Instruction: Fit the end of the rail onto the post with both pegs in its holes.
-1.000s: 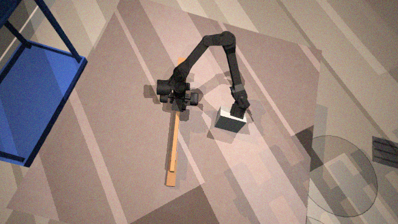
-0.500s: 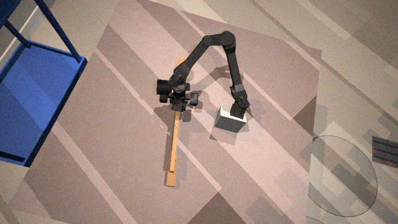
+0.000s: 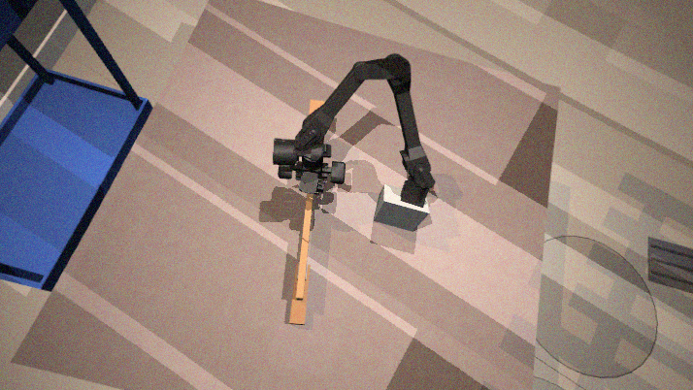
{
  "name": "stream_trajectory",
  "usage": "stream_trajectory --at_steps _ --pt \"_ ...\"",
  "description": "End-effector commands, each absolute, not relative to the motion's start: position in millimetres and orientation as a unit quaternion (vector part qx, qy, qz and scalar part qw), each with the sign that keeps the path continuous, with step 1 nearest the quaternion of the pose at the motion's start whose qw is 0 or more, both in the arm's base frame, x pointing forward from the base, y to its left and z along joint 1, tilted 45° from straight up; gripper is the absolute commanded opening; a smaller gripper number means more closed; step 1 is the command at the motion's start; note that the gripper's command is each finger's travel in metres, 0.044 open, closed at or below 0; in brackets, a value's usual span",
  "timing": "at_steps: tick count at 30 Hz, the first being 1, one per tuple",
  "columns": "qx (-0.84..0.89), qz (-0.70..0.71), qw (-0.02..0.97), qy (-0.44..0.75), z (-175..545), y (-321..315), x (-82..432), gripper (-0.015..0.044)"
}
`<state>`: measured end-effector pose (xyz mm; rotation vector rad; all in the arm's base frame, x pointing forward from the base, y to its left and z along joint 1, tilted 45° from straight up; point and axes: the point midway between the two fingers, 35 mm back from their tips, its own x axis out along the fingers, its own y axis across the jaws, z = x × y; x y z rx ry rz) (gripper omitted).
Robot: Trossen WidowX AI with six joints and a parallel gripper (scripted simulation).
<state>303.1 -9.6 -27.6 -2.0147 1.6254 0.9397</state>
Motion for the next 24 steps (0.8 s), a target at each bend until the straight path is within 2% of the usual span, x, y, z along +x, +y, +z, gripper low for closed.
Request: stream_trajectory --at_steps 1,24 --pt "-0.717 0.337 0.195 0.578 -27.8 -8.1 302.3 0.0000" --pt "-0.717 0.337 0.195 0.578 -27.8 -8.2 302.2 0.0000"
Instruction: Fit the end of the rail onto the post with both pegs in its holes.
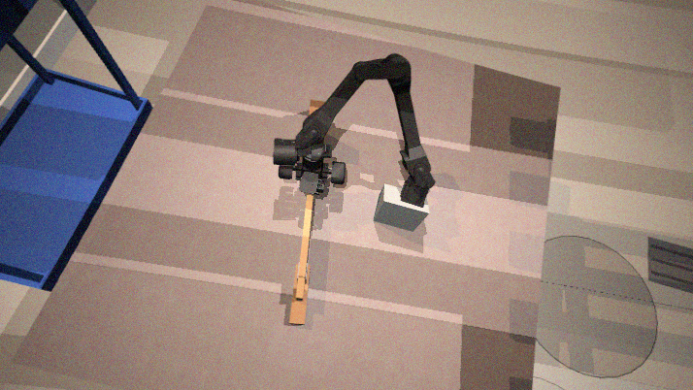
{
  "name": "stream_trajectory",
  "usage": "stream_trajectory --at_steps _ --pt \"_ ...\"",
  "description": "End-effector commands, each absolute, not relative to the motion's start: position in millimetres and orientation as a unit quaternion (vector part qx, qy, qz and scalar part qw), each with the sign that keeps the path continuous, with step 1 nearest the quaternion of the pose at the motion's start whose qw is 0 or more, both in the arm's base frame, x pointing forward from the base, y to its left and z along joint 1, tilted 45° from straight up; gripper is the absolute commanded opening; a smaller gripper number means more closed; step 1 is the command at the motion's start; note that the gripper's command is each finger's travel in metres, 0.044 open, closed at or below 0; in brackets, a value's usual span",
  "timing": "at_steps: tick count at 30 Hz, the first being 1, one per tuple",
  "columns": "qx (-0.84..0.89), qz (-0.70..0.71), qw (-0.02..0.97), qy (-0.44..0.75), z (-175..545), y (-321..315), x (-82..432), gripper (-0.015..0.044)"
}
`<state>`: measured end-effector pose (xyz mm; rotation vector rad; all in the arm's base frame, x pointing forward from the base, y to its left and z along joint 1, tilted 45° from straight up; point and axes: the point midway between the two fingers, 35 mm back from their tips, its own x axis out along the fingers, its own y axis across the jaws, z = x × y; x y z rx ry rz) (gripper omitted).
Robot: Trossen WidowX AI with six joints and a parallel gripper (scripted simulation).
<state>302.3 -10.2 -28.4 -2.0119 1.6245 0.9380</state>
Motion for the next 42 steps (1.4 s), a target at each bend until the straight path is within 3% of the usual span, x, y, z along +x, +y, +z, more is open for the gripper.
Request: stream_trajectory --at_steps 1,42 --pt "-0.717 0.337 0.195 0.578 -27.7 -8.1 302.2 0.0000" --pt "-0.717 0.337 0.195 0.578 -20.1 -15.6 305.4 0.0000"
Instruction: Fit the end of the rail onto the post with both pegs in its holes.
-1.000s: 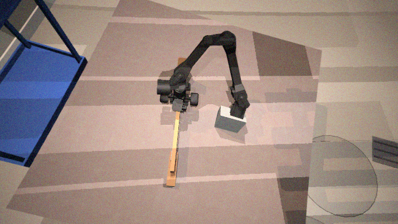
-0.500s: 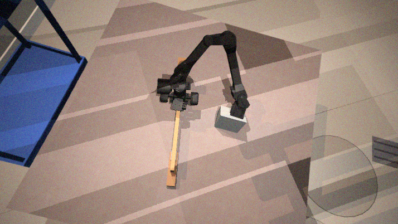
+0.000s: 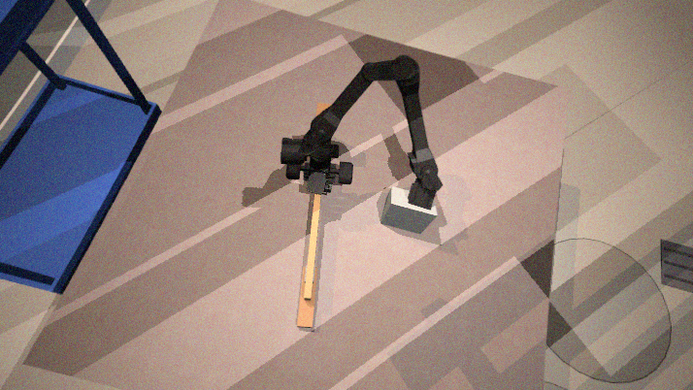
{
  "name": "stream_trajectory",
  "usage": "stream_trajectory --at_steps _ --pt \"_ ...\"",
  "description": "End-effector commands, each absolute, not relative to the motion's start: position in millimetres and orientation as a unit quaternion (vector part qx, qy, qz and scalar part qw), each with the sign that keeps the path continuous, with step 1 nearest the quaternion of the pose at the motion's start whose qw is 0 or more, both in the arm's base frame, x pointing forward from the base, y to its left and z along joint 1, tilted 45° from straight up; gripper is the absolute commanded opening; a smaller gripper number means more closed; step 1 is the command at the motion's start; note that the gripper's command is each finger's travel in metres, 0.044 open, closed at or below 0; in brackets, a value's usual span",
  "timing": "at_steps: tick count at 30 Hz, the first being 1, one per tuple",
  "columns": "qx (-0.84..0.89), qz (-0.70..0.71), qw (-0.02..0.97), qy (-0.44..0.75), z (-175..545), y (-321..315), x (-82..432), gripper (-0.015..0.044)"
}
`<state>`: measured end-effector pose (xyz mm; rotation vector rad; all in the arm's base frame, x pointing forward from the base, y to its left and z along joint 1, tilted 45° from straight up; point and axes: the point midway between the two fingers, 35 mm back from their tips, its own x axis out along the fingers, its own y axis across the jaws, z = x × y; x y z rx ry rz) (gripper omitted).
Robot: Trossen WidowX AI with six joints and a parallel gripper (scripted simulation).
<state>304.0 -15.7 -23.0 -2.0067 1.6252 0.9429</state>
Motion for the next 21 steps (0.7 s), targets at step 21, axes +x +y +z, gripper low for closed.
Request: stream_trajectory --at_steps 21 --pt "-0.717 0.337 0.195 0.578 -14.7 -18.9 307.7 0.0000"
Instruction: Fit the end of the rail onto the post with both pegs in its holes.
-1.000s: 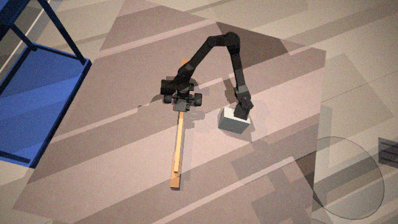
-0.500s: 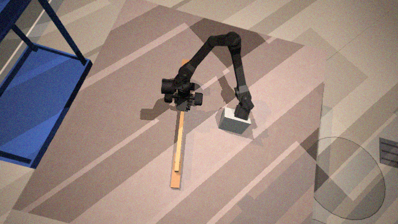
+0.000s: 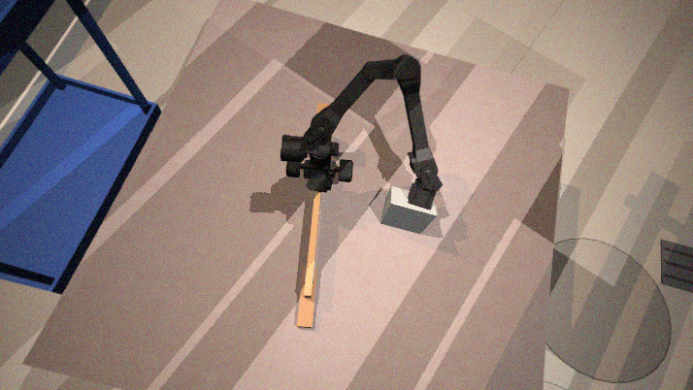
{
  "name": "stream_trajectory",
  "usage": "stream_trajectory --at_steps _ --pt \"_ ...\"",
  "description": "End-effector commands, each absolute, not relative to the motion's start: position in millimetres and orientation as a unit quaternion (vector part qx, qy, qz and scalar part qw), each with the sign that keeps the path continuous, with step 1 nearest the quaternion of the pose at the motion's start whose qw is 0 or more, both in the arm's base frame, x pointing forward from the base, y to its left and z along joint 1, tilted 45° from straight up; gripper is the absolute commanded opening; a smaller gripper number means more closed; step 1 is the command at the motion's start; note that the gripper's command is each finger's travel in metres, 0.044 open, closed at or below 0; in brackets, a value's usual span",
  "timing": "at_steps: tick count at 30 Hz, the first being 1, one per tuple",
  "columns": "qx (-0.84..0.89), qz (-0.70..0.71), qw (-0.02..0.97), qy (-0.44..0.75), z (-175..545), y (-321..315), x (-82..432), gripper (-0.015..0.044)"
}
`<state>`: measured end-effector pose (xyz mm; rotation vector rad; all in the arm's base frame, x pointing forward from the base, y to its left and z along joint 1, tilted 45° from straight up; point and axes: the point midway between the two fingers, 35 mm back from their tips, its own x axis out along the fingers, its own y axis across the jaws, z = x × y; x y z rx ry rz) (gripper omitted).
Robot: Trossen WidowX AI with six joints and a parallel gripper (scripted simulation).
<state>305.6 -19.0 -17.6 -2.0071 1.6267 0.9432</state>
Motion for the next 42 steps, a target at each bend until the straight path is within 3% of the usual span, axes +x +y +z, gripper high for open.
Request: stream_trajectory --at_steps 1,42 --pt "-0.717 0.337 0.195 0.578 -14.5 -19.2 307.8 0.0000" --pt "-0.717 0.337 0.195 0.578 -5.8 -27.8 311.8 0.0000"
